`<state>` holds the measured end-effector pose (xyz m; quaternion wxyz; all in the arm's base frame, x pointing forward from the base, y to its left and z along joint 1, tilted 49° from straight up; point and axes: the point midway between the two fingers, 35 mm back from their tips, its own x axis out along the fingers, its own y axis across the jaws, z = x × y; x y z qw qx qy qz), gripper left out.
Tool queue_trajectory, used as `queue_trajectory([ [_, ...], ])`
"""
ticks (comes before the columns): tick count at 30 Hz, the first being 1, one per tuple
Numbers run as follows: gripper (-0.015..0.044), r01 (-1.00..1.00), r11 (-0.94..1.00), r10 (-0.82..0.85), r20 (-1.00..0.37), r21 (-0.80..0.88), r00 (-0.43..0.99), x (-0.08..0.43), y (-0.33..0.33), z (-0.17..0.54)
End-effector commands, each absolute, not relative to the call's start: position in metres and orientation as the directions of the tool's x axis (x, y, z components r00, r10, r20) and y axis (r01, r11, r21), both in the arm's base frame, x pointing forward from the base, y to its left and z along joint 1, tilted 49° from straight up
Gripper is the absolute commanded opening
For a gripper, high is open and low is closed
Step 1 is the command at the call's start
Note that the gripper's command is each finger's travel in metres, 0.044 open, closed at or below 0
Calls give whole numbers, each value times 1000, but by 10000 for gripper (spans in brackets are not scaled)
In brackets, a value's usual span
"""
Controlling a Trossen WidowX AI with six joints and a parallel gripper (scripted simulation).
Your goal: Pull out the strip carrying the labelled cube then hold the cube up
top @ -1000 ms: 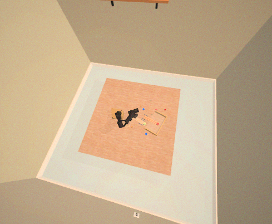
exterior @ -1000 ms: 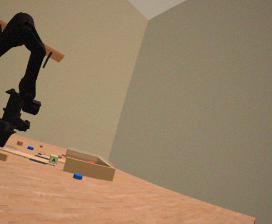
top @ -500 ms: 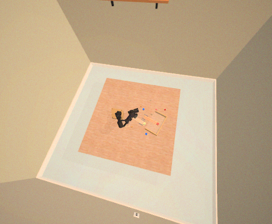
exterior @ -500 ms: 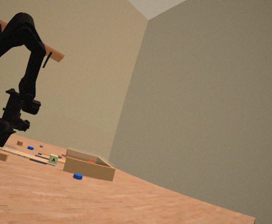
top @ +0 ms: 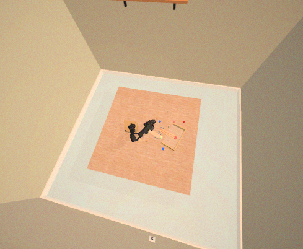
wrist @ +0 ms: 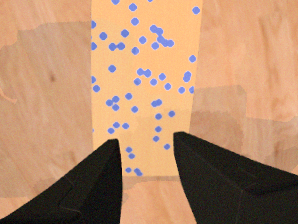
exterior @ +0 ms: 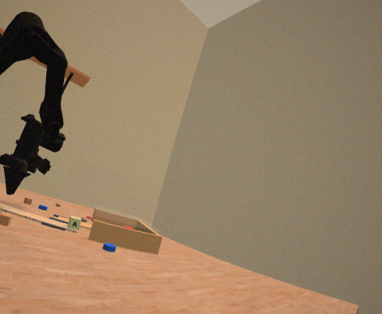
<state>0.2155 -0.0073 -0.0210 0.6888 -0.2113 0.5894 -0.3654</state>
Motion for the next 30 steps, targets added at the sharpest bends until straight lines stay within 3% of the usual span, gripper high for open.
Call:
queue_trajectory([
  [1, 210, 204, 649, -754, -656, -733, 42, 230, -10, -14],
  [10, 440, 205, 648, -754, -655, -733, 43, 258, -14, -2],
  [30, 440, 208, 648, -755, -654, -733, 45, 318, -22, 26],
])
